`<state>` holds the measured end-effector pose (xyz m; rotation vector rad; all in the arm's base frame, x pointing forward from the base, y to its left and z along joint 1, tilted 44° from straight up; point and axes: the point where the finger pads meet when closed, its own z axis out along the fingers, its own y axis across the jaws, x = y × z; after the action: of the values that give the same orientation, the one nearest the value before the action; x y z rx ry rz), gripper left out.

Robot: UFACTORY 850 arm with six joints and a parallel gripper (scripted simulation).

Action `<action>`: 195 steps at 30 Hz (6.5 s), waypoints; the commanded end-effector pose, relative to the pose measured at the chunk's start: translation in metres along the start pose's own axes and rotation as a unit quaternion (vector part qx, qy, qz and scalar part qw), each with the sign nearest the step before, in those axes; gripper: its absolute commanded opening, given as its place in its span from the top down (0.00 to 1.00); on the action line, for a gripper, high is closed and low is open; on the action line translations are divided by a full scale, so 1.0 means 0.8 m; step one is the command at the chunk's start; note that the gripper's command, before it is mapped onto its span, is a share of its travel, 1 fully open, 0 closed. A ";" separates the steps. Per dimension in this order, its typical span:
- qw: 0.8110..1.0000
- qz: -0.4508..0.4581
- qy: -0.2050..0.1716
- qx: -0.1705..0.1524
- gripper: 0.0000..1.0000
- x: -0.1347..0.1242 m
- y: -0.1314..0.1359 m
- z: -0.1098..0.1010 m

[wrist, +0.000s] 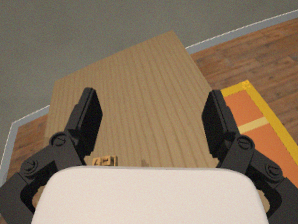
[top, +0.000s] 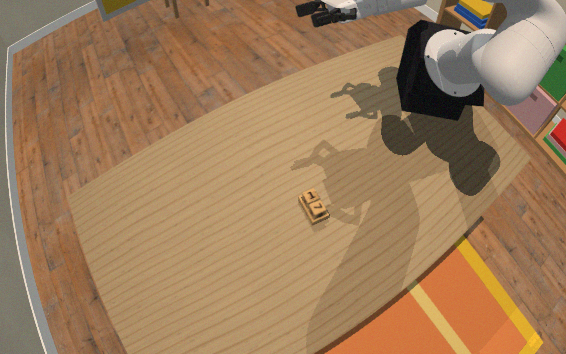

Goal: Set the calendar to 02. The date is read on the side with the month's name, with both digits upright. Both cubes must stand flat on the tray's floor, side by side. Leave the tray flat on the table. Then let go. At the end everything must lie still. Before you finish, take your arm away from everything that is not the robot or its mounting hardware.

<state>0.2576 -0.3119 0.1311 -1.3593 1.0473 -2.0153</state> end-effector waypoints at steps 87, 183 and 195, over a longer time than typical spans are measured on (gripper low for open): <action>0.430 -0.631 -0.508 0.399 0.00 -0.338 -0.230 0.149; 0.202 -0.731 -0.353 0.548 0.00 -0.422 -0.126 0.084; 0.202 -0.731 -0.353 0.548 0.00 -0.422 -0.126 0.084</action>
<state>0.4510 -0.0231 0.0415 -1.6830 -2.5772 -1.2010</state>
